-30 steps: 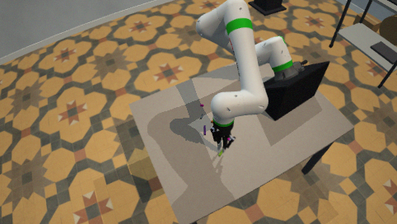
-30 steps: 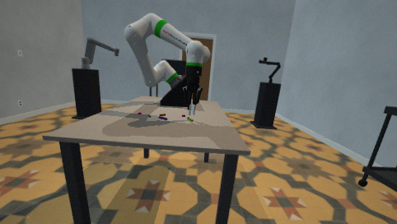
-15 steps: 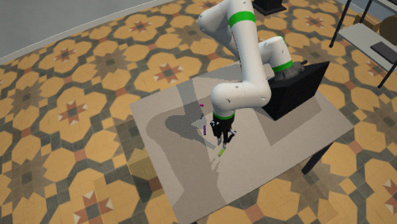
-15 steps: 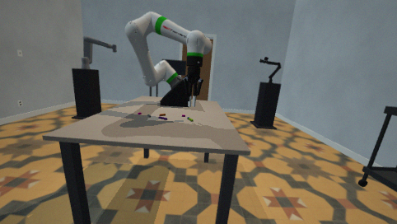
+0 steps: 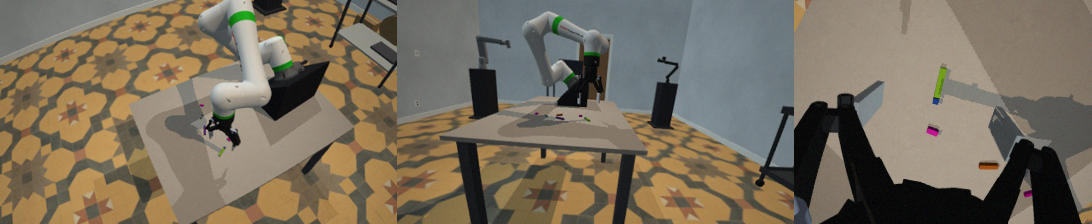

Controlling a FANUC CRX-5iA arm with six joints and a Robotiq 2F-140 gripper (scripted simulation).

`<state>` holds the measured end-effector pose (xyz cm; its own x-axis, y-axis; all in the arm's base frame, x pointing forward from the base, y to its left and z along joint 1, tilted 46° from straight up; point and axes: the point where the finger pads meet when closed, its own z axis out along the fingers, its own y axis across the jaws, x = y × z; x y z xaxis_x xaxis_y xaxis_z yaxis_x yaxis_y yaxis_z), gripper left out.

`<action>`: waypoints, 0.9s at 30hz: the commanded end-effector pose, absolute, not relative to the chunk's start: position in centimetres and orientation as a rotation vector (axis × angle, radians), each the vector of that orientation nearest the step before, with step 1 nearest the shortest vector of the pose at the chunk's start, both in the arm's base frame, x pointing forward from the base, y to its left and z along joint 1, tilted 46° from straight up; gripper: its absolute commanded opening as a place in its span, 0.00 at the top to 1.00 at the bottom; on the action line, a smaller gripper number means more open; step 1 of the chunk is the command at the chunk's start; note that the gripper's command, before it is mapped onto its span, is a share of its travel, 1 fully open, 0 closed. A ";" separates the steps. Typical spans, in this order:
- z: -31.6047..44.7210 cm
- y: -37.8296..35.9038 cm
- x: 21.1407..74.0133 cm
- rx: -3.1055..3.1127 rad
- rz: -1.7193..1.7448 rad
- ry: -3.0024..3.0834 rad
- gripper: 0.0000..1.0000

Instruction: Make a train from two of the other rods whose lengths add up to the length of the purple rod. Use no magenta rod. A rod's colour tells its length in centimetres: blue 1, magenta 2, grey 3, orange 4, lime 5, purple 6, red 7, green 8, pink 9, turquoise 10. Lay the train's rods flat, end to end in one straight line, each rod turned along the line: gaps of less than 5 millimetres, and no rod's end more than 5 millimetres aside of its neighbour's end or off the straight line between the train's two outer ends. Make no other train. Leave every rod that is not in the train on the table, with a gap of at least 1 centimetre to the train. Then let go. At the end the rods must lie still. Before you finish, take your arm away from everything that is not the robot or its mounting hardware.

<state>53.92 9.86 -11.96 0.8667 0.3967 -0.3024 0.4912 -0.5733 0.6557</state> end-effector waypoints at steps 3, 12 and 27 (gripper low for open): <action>-12.0 9.9 53.9 2.251 -0.155 0.639 0.00; -11.8 10.1 53.9 2.251 -0.154 0.639 0.00; -8.4 13.6 53.5 2.251 -0.155 0.639 0.00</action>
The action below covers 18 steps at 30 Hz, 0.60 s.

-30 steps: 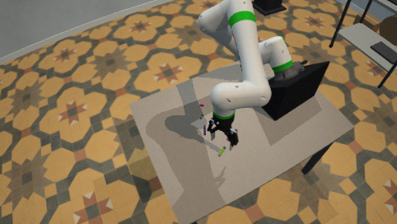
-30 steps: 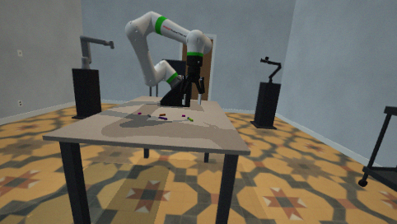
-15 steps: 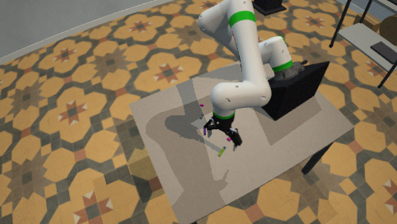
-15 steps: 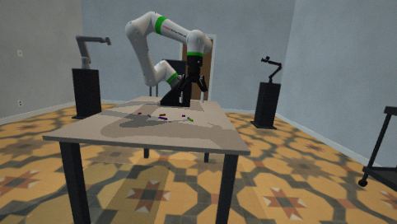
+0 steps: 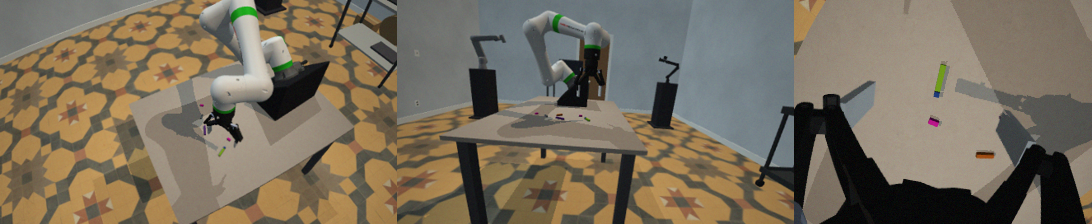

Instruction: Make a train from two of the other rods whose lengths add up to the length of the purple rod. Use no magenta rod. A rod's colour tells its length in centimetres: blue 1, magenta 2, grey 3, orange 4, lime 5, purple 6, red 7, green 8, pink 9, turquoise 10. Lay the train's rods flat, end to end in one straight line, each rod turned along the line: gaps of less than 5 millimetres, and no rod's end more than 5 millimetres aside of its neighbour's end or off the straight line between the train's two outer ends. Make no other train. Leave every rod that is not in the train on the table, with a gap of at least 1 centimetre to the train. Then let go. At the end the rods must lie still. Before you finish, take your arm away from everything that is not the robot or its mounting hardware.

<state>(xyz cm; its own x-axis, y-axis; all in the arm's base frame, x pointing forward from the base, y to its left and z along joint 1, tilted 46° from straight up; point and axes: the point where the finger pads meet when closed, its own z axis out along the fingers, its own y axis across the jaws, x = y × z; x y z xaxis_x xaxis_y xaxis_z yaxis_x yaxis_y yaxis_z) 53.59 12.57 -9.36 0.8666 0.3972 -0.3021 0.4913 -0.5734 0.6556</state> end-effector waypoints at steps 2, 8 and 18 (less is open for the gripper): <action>-7.8 14.2 53.4 2.251 -0.155 0.639 0.00; -6.8 15.2 53.3 2.251 -0.155 0.639 0.00; -6.7 15.3 53.3 2.251 -0.155 0.639 0.00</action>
